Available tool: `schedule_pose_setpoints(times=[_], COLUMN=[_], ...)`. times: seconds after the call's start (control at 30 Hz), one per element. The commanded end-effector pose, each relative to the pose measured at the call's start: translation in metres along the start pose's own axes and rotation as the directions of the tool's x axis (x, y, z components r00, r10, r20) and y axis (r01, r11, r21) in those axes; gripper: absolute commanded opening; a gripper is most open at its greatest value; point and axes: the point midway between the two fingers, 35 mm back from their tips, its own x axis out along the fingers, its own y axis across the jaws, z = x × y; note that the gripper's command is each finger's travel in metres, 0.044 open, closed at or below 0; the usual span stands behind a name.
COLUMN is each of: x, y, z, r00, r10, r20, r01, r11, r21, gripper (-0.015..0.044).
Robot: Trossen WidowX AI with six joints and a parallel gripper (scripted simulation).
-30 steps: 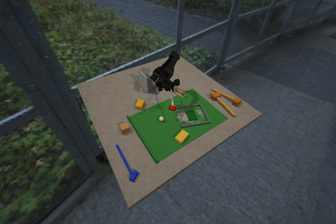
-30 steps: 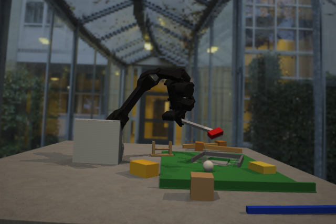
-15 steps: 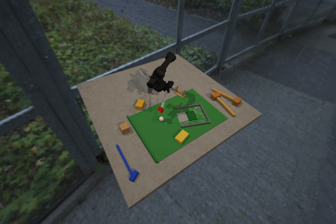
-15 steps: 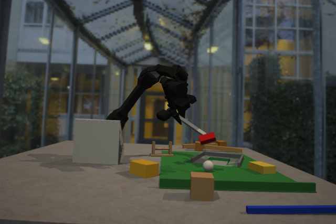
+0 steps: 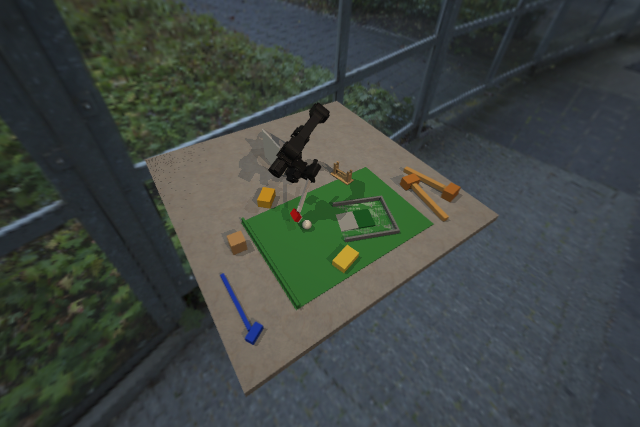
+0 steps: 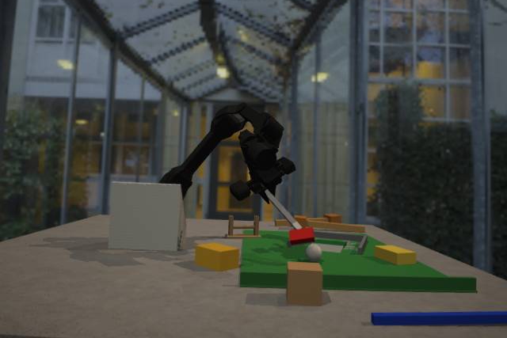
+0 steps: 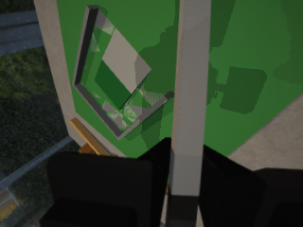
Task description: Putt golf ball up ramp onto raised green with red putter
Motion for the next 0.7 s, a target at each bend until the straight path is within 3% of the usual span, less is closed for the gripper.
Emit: schedule_pose_setpoints(times=[0.0, 0.67], x=[0.000, 0.008], y=[-0.001, -0.025], z=[0.003, 0.024], r00=[1.000, 1.000], r10=[-0.001, 0.001], r20=[0.000, -0.014], r01=[0.001, -0.001], r11=[1.000, 1.000], r21=[-0.007, 0.022], gripper=[0.0000, 0.0000])
